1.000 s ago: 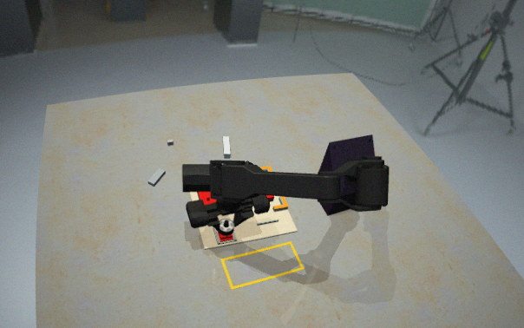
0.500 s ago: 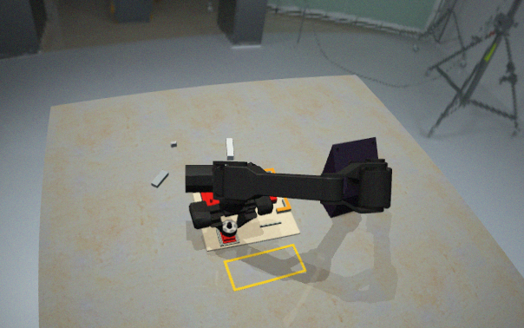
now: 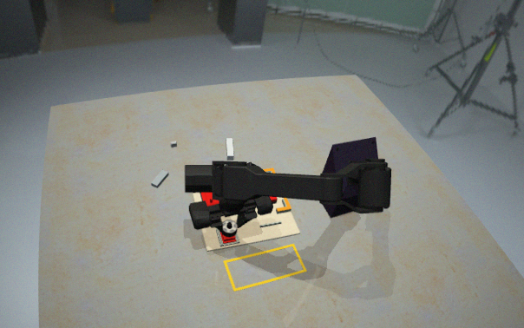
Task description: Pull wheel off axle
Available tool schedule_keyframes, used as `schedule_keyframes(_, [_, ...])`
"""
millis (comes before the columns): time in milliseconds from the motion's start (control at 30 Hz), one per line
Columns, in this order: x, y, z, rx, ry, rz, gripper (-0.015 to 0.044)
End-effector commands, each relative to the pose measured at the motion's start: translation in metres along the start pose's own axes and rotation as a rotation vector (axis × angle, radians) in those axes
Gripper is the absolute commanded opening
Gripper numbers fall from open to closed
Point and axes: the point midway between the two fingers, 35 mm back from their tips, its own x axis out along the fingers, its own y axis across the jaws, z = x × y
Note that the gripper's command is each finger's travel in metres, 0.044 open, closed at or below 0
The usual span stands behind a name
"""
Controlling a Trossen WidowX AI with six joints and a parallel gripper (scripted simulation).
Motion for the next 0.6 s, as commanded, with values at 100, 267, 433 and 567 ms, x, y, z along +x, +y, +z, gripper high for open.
schedule_keyframes(100, [-0.0078,0.0002,0.0015,0.007,-0.002,0.007,0.0000])
schedule_keyframes(267, [-0.0094,0.0002,0.0016,0.007,-0.002,0.007,0.0000])
schedule_keyframes(433, [-0.0111,0.0003,0.0017,0.008,-0.002,0.007,0.0000])
schedule_keyframes(567, [-0.0124,0.0003,0.0017,0.008,-0.002,0.008,0.0000])
